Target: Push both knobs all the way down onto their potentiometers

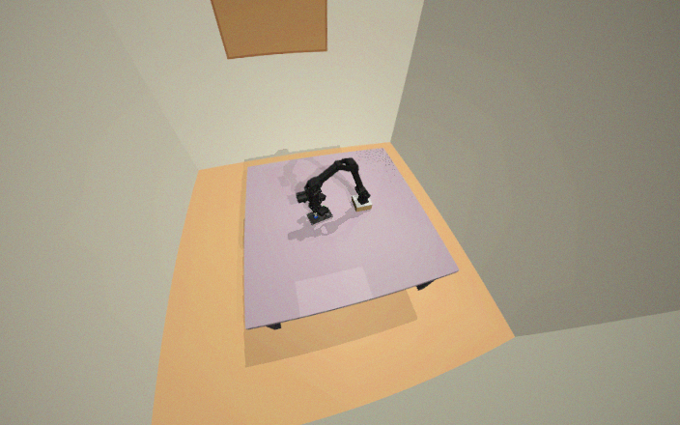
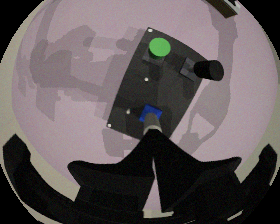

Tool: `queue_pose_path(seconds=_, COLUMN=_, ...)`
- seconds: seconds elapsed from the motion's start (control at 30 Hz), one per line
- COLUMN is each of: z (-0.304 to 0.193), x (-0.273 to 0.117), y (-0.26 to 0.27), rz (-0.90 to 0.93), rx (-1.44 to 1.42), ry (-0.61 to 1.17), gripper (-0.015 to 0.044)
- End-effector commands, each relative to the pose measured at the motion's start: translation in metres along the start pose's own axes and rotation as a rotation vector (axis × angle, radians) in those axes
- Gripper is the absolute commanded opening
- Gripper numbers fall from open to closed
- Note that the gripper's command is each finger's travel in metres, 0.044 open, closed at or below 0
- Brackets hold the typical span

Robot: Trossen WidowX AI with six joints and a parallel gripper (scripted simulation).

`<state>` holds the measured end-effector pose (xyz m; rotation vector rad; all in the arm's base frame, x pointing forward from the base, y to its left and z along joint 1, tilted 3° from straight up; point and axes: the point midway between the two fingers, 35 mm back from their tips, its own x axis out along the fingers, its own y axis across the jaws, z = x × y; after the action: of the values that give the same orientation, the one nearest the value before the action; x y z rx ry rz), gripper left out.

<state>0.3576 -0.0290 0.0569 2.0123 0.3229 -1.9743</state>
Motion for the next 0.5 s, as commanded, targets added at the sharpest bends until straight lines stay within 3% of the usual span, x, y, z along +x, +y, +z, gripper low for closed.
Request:
queue_pose_path(seconds=0.0, z=-0.002, x=0.006, y=0.0, rz=-0.002, rx=-0.001, ry=-0.001, gripper=0.0)
queue_pose_path(seconds=0.47, z=-0.002, x=-0.005, y=0.001, rz=-0.002, rx=-0.001, ry=0.0, gripper=0.0)
